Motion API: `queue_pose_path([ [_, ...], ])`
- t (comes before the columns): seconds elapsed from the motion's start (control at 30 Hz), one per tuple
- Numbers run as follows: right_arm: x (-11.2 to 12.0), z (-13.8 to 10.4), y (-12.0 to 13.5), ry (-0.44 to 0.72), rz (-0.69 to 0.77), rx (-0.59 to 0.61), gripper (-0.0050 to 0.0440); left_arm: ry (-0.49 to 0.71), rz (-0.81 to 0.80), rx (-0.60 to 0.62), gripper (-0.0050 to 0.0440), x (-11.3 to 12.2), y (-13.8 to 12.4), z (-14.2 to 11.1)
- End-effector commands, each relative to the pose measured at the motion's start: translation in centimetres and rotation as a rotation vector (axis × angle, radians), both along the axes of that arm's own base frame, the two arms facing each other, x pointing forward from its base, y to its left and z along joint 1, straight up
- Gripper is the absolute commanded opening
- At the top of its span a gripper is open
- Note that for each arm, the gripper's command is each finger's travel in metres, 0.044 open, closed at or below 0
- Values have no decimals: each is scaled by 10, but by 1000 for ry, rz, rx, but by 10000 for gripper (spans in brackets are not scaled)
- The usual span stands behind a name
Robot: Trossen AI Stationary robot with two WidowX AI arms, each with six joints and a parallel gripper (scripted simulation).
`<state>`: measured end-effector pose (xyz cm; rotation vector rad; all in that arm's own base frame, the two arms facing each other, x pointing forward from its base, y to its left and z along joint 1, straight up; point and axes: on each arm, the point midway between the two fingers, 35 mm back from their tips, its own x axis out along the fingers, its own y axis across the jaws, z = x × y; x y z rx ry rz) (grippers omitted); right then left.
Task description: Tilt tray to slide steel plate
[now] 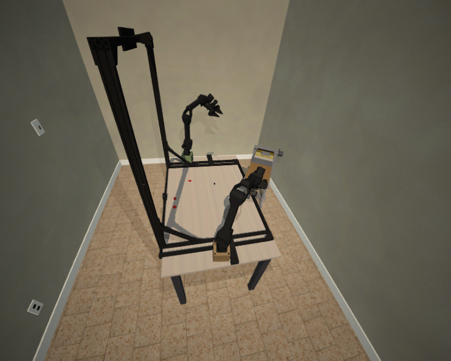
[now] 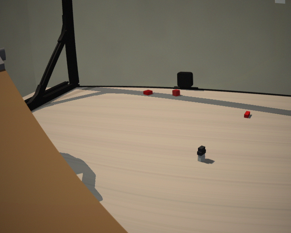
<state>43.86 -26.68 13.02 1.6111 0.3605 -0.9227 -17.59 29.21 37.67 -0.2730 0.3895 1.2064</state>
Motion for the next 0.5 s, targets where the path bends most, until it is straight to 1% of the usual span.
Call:
queue_pose_path([
  [0.0, 3, 23, -2, -49, -2, -22, 0, -1, 0, 0, 440, 0, 0, 0],
  [0.23, 3, 19, -2, -53, -2, -23, 0, -1, 0, 0, 440, 0, 0, 0],
  [0.37, 0, 4, -1, -34, -2, -15, 0, -1, 0, 0, 440, 0, 0, 0],
  [0.47, -1, 2, -1, -28, -2, -13, 0, -1, 0, 0, 440, 0, 0, 0],
])
